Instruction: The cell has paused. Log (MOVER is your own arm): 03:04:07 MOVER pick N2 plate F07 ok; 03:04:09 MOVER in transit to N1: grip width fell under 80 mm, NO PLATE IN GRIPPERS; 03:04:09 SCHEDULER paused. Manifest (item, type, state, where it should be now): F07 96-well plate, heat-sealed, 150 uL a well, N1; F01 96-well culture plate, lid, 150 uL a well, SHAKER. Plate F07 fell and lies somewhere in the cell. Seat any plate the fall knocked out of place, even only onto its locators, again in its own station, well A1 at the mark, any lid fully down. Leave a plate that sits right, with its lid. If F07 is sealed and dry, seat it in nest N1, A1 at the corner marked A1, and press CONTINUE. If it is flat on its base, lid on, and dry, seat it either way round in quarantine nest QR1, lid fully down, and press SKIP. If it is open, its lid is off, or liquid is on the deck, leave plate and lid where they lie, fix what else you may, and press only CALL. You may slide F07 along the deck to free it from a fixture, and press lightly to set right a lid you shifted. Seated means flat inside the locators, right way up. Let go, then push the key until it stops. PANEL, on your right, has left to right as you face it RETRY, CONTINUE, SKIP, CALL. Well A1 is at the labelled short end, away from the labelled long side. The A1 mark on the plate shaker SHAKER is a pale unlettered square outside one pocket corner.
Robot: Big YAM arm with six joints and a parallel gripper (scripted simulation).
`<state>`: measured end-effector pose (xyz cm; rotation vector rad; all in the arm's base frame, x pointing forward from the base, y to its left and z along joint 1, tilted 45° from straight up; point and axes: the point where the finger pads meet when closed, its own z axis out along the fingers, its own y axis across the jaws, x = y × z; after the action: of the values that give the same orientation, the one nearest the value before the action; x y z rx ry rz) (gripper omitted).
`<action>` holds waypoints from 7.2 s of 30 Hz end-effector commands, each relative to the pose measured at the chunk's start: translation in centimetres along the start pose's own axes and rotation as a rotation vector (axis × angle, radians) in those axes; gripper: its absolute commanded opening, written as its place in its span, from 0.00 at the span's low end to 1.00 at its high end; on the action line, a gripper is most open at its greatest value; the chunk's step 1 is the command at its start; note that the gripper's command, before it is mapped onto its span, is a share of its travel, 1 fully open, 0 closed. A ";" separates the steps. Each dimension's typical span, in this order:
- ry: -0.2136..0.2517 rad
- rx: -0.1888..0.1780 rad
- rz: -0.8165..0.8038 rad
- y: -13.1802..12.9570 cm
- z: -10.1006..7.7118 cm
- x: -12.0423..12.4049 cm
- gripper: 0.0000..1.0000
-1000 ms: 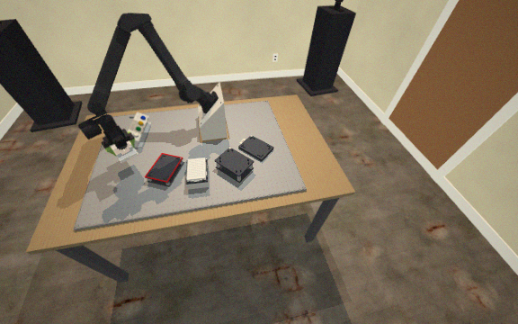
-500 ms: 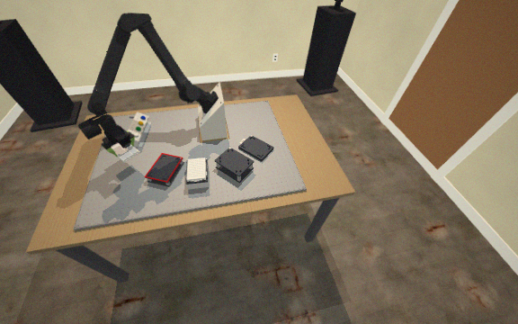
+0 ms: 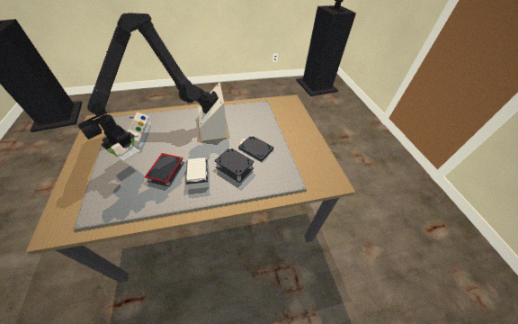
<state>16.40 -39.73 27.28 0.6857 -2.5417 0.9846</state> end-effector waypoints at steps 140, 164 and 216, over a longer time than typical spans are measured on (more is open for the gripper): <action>-0.012 0.013 -0.017 10.3 -0.3 -15.4 0.00; -0.012 0.013 -0.018 12.6 -0.3 -18.3 0.00; -0.013 0.013 -0.019 17.2 -0.3 -24.5 0.00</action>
<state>26.97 -21.30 7.36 0.7347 -2.5205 0.9747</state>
